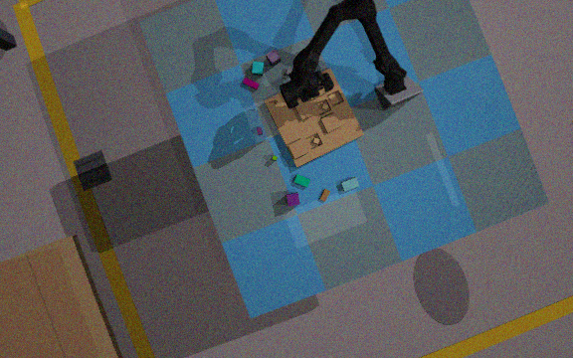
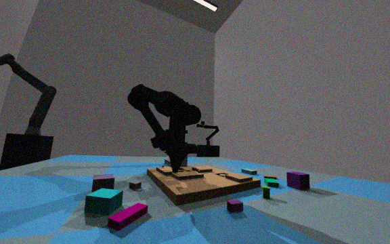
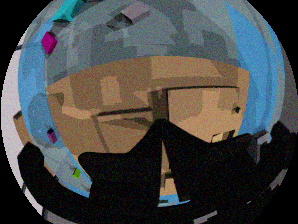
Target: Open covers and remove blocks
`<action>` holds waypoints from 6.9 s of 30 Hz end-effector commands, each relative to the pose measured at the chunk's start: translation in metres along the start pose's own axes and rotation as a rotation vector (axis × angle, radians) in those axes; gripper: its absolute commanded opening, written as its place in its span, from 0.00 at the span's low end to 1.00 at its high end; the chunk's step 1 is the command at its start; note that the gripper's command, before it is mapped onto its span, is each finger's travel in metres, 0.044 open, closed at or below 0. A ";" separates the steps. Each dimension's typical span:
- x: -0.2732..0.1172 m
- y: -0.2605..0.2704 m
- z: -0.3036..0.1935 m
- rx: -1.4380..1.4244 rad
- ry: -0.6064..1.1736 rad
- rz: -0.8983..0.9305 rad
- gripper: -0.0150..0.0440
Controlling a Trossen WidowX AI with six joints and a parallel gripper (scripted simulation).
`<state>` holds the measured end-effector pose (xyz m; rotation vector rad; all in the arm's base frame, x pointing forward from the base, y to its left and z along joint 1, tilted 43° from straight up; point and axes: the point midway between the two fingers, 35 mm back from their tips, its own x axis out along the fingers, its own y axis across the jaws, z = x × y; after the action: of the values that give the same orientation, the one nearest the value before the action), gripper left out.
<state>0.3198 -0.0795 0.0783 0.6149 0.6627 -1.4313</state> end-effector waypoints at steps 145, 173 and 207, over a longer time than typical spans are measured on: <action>-0.037 0.108 -0.041 -0.001 -0.001 -0.003 0.25; -0.064 -0.008 -0.039 -2.078 0.005 -0.002 0.25; -0.040 -0.087 -0.046 -3.380 0.018 0.002 0.25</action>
<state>0.2311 -0.0166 0.0831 2.4778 -2.1410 -1.3169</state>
